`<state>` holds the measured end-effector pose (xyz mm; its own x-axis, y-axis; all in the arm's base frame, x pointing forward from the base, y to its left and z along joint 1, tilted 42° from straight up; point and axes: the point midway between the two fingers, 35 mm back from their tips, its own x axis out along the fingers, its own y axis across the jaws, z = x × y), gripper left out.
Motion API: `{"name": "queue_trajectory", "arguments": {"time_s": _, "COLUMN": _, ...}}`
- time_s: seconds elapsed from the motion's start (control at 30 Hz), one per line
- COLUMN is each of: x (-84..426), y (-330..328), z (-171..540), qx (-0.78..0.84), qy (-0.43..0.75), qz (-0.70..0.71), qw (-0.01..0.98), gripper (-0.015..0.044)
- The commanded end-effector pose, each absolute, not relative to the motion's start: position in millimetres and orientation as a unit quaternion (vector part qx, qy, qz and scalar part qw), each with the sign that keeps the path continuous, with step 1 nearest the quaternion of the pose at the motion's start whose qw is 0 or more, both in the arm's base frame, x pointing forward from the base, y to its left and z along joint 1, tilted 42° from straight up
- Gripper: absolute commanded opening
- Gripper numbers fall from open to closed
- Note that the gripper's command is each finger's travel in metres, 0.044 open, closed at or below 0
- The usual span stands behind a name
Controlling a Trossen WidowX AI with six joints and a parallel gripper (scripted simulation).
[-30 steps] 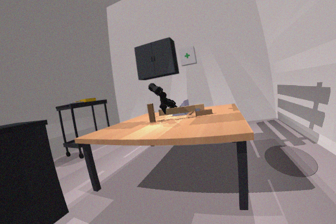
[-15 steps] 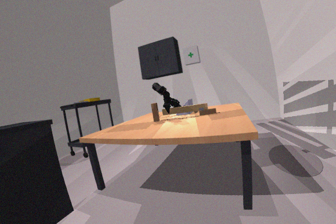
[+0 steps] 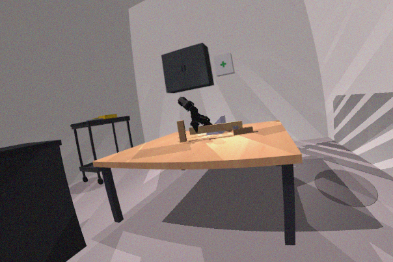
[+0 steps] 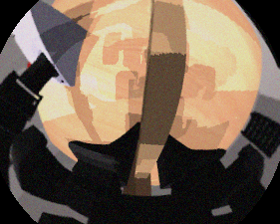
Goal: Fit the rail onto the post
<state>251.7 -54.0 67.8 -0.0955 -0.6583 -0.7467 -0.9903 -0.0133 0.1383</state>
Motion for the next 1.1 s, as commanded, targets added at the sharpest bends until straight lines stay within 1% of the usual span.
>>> {"name": "queue_trajectory", "arguments": {"time_s": 0.0, "x": 252.8, "y": -54.5, "z": 71.6, "qx": -0.629, "qy": 0.655, "qz": 0.337, "qw": 0.247, "gripper": 0.0000}}
{"name": "queue_trajectory", "arguments": {"time_s": 1.07, "x": 253.6, "y": -62.1, "z": 78.1, "qx": -0.629, "qy": 0.656, "qz": 0.337, "qw": 0.247, "gripper": 0.0000}}
